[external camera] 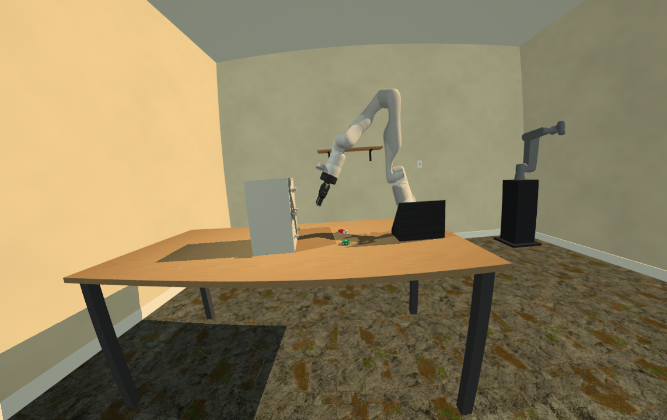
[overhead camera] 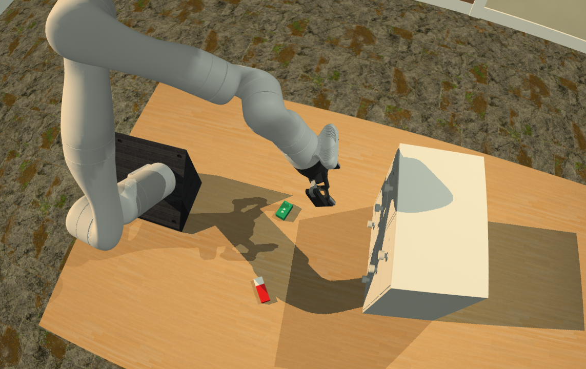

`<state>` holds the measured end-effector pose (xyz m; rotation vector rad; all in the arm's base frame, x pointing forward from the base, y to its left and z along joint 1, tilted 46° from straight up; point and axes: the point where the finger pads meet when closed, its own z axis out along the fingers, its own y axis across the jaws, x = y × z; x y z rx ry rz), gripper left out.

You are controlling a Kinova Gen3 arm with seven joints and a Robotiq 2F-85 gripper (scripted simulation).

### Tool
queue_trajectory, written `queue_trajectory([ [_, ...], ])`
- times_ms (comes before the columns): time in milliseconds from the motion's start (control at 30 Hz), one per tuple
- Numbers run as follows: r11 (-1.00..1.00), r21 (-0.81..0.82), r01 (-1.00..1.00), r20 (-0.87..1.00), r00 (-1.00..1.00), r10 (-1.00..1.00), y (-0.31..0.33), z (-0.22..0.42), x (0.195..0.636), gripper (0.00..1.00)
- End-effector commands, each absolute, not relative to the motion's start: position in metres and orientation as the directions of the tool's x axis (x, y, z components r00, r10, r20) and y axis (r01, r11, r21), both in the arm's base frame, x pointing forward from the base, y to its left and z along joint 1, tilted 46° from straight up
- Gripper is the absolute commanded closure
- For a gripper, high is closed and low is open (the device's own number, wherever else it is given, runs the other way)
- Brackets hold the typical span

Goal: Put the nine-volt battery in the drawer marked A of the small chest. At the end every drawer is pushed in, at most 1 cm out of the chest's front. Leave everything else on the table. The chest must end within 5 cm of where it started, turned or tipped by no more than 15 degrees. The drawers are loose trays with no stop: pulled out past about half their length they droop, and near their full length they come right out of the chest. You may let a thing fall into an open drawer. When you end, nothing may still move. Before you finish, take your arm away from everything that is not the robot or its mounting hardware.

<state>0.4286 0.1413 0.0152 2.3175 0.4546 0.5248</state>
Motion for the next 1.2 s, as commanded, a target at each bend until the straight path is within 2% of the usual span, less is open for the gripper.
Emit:
queue_trajectory([
  [0, -0.682, 0.710, 0.174, 0.248, 0.845, 0.474, 0.138, 0.013, 0.427, 0.00],
  [1167, -0.682, 0.711, 0.174, 0.405, 0.691, 0.599, 0.126, -0.003, 0.445, 0.00],
])
